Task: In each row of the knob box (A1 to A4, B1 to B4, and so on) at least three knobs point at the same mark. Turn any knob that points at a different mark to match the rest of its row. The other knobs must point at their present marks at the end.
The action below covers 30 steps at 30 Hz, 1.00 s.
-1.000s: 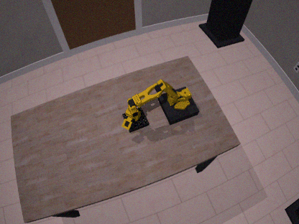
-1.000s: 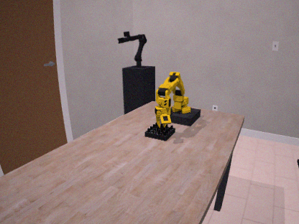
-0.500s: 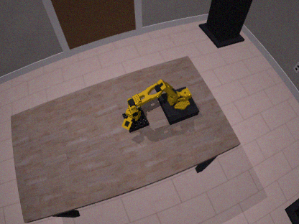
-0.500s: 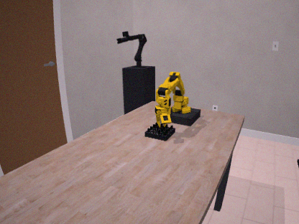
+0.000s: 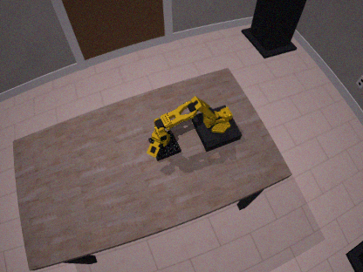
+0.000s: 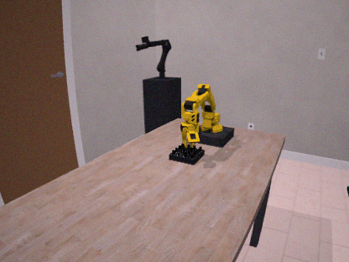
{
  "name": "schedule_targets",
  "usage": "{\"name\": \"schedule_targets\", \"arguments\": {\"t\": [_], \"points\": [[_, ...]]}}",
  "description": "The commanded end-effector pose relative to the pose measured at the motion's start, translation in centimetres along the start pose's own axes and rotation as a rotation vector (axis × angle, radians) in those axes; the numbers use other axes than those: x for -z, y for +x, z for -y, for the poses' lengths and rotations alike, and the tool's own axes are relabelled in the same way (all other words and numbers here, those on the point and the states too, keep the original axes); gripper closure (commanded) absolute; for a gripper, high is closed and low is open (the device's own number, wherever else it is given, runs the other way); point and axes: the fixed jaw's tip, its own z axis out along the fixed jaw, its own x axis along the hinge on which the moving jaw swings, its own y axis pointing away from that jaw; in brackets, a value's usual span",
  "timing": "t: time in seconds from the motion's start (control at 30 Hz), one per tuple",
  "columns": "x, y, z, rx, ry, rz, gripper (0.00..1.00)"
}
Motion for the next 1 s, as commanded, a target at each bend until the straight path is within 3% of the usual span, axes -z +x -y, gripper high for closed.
{"name": "schedule_targets", "arguments": {"t": [0.0,0.4,0.97], "points": [[-0.1,-0.2,-0.2,0.003,-0.008,-0.009,0.9],[-0.3,-0.2,-0.2,0.003,-0.008,-0.009,0.9],[-2.1,-0.2,-0.2,0.003,-0.008,-0.009,0.9]]}}
